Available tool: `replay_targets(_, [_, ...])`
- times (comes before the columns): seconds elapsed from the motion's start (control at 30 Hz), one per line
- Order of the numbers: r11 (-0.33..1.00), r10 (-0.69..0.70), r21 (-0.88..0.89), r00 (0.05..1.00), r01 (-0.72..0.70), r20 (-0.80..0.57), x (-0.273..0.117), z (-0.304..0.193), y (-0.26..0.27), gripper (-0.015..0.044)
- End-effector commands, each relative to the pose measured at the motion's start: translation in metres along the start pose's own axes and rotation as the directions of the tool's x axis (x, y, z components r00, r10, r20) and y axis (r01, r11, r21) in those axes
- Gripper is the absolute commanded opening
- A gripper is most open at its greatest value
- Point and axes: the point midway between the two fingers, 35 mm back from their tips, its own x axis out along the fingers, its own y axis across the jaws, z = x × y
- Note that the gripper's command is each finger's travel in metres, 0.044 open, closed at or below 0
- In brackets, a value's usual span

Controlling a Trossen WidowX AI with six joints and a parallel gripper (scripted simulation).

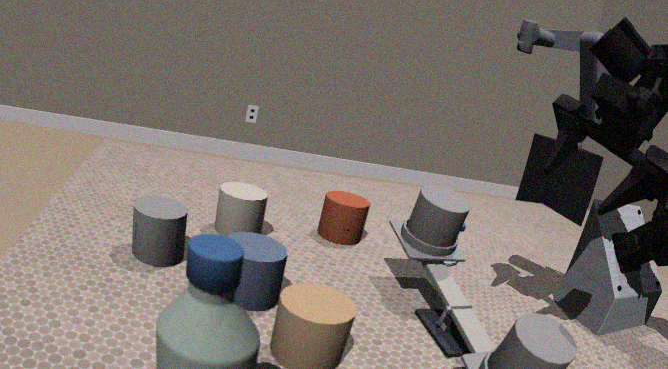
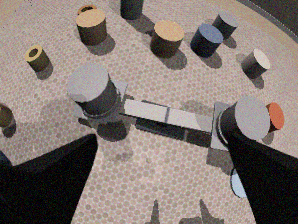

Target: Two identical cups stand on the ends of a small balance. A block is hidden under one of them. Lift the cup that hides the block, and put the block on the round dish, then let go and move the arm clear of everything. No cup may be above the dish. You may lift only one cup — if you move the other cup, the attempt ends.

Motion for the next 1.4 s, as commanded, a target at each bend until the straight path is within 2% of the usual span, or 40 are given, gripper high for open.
replay_targets(0.0, [0.994, -0.007, 0.111, 0.999, 0.003, 0.035, -0.013, -0.002, -0.014, 0.044])
replay_targets(0.2, [0.96, -0.028, 0.279, 0.995, 0.0, 0.096, -0.035, -0.009, -0.031, 0.044])
replay_targets(0.4, [0.964, -0.022, 0.266, 0.996, -0.002, 0.088, -0.034, -0.007, -0.031, 0.044])
replay_targets(0.93, [0.986, 0.101, -0.124, 0.988, -0.116, -0.119, 0.002, 0.021, -0.01, 0.044])
replay_targets(1.37, [0.841, 0.164, -0.455, 0.939, -0.293, -0.302, 0.041, 0.043, 0.017, 0.044])
